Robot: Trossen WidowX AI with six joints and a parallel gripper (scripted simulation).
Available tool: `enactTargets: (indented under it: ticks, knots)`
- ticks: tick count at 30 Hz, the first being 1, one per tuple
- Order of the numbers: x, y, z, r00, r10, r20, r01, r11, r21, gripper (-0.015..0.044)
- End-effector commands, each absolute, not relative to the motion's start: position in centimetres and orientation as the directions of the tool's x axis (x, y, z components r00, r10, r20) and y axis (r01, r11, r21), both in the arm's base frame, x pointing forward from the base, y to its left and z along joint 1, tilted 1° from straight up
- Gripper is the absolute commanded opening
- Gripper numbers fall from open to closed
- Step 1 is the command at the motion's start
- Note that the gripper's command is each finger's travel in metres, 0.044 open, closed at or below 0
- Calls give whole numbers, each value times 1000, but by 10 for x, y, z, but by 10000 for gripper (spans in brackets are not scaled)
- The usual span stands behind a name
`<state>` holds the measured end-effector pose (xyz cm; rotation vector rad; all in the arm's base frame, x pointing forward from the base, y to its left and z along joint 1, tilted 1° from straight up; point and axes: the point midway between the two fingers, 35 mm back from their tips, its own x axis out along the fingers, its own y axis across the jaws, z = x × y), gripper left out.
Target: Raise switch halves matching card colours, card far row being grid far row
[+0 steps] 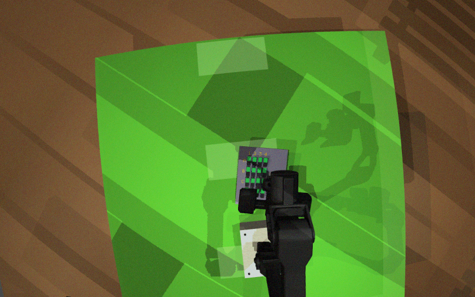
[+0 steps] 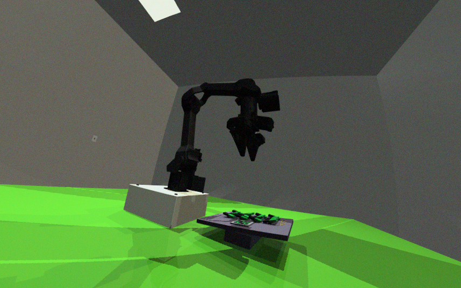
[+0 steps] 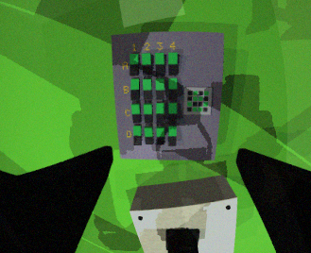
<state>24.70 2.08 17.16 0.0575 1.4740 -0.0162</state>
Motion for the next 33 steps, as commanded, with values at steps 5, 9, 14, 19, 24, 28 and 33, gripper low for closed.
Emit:
enactTargets:
  ticks: [5, 9, 14, 19, 24, 28, 33]
  knots:
    - [289, 28, 135, 100, 13, -995, 37, 999, 17, 269]
    - [328, 36, 88, 104, 0, -995, 28, 1000, 3, 164]
    - [334, 38, 79, 105, -2, -994, 26, 1000, 1, 33]
    - [338, 38, 45, 80, -1, -997, 26, 1000, 1, 0]
    - [338, 38, 45, 80, -1, -997, 26, 1000, 1, 0]
    - [339, 38, 35, 80, -1, -997, 26, 1000, 1, 0]
    - [339, 38, 33, 80, -1, -997, 26, 1000, 1, 0]
